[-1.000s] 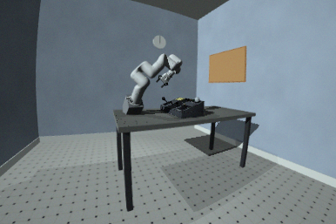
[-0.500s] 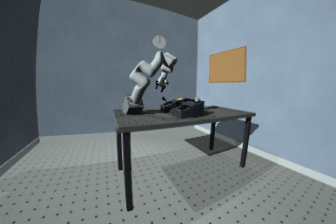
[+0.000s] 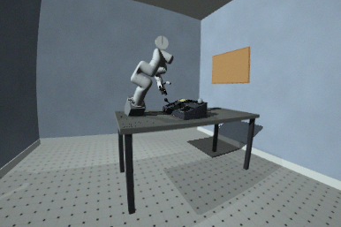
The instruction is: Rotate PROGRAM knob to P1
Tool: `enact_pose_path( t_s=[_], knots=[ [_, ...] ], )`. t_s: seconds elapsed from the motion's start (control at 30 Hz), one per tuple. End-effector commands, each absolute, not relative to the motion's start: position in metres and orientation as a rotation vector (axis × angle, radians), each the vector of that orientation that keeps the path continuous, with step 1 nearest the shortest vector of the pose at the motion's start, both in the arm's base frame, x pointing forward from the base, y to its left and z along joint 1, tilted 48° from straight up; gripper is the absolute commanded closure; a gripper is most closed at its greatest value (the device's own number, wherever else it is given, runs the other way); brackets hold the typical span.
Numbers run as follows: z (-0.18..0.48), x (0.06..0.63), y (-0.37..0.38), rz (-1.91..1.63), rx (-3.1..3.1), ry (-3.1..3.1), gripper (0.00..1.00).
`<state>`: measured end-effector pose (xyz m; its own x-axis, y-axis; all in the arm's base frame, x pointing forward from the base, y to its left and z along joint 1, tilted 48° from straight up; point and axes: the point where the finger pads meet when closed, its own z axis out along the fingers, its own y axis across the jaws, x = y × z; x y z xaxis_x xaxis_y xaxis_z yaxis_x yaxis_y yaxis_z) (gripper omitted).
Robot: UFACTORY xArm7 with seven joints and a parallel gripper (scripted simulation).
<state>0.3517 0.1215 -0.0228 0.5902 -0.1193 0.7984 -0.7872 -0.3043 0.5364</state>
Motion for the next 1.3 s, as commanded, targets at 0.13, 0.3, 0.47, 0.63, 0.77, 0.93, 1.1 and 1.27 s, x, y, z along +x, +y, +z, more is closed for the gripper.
enact_pose_path(
  t_s=[0.13, 0.3, 0.47, 0.63, 0.77, 0.93, 1.1, 1.27],
  knots=[
    [-0.014, 0.363, 0.12, 0.982, 1.837, -0.266, 0.0],
    [-0.012, 0.365, 0.127, 1.051, 1.832, 0.011, 0.0],
    [-0.012, 0.364, 0.133, 1.085, 1.819, 0.186, 0.0],
    [-0.012, 0.364, 0.134, 1.088, 1.817, 0.205, 0.0],
    [-0.012, 0.364, 0.134, 1.088, 1.817, 0.205, 0.0],
    [-0.012, 0.364, 0.134, 1.088, 1.817, 0.205, 0.0],
    [-0.012, 0.364, 0.134, 1.088, 1.817, 0.205, 0.0],
    [-0.012, 0.364, 0.134, 1.088, 1.817, 0.205, 0.0]
  ],
)
